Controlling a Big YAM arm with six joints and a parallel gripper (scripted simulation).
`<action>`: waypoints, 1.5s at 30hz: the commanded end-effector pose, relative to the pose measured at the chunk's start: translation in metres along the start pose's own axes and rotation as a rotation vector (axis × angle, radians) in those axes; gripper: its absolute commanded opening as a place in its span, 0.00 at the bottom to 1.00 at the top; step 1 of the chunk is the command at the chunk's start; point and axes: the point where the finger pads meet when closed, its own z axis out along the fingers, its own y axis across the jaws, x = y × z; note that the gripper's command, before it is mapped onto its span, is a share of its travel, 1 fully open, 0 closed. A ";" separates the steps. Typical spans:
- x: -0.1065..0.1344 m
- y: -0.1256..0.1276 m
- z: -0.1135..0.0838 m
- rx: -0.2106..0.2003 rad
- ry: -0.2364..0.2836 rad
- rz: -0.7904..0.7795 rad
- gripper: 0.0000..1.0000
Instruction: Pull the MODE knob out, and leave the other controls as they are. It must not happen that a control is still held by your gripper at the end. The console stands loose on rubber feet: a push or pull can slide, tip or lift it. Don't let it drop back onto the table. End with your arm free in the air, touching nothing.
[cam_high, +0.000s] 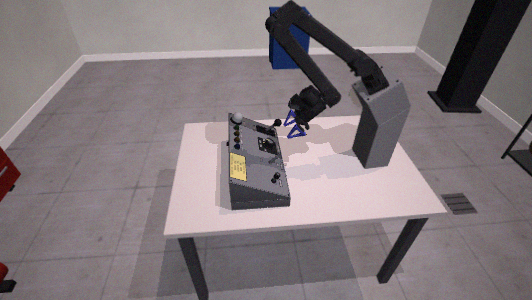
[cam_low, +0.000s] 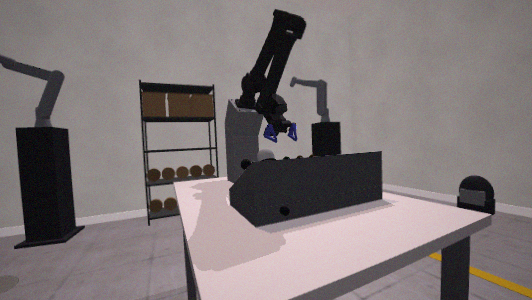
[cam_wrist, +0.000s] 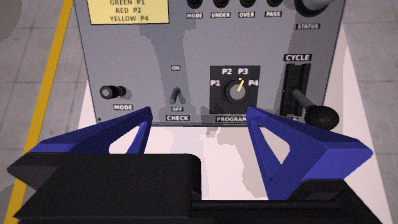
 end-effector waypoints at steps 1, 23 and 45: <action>-0.012 -0.051 -0.031 0.040 -0.003 -0.019 1.00; -0.014 -0.116 -0.090 0.020 0.014 0.001 1.00; -0.014 -0.120 -0.092 0.031 0.013 0.006 1.00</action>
